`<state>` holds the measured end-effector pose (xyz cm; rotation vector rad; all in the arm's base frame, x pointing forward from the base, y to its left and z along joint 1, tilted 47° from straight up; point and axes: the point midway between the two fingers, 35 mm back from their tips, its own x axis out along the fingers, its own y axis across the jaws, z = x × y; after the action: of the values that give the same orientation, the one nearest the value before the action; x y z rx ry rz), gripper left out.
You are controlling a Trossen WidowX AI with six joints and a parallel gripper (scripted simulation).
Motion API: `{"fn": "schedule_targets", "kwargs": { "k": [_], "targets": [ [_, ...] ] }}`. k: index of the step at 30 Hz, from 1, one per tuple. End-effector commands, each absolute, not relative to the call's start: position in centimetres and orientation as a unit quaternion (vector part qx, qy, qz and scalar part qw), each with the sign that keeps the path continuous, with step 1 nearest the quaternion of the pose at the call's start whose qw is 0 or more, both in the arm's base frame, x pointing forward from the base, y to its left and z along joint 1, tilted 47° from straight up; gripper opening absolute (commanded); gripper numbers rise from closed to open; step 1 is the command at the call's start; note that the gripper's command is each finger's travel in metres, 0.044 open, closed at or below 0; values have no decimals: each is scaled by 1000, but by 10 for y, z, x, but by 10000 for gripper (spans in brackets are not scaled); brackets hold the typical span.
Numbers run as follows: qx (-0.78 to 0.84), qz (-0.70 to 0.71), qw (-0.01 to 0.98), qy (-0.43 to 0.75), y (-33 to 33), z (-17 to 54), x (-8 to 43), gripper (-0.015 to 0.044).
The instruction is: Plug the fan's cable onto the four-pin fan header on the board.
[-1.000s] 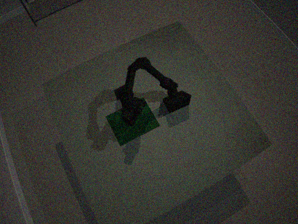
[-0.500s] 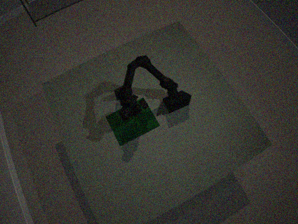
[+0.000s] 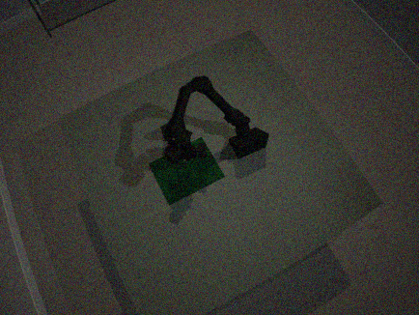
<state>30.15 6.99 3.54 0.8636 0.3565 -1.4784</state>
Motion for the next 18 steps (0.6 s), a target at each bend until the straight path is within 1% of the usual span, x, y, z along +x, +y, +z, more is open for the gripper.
{"fn": "schedule_targets", "kwargs": {
  "k": [1, 14, 18],
  "targets": [
    [423, -658, 613, 108, 66, 40, 302, 0],
    [549, -666, 504, -42, 54, 51, 304, 0],
    [561, -664, 490, -59, 51, 52, 304, 0]
  ]
}}
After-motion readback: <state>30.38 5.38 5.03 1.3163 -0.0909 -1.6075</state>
